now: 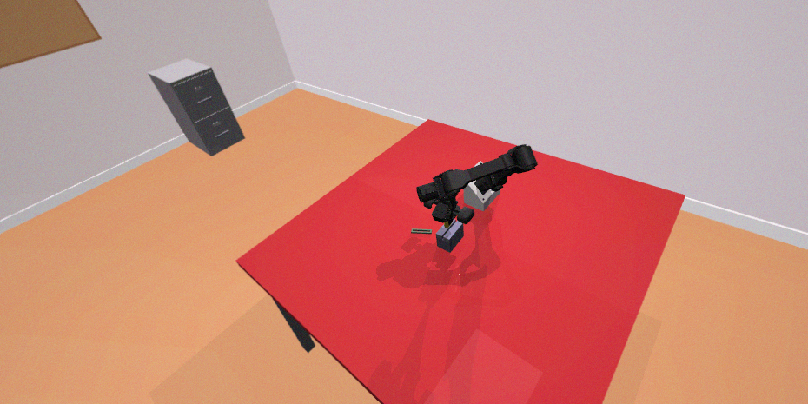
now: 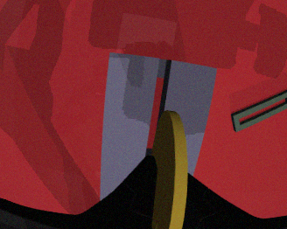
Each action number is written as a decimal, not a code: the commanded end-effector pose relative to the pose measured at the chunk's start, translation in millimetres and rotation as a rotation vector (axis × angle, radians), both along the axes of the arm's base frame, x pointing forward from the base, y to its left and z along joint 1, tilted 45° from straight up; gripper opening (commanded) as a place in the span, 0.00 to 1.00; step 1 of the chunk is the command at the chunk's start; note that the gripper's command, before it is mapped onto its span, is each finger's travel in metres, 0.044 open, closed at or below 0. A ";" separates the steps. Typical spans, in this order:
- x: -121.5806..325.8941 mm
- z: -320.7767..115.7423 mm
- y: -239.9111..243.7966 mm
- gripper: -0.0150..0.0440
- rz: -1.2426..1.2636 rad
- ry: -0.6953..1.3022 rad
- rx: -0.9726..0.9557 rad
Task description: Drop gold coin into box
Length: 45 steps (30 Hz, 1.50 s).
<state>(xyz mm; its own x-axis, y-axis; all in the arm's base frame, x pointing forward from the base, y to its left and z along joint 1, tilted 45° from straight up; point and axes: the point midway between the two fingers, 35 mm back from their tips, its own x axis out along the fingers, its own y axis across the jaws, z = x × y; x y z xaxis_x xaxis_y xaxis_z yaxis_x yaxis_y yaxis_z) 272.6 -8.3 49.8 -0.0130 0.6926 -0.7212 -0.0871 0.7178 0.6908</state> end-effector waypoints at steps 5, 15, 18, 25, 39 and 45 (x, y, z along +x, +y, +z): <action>-1.1 -3.5 3.4 0.25 -0.003 0.005 0.004; -0.4 -6.5 6.9 0.25 -0.002 0.003 0.004; -0.5 -7.5 7.9 0.25 -0.002 0.003 0.004; -0.2 -6.8 6.4 0.48 0.000 0.000 0.000; 0.2 1.1 -1.7 0.70 -0.001 0.000 0.000; -0.4 21.5 -21.0 0.97 -0.003 0.002 0.001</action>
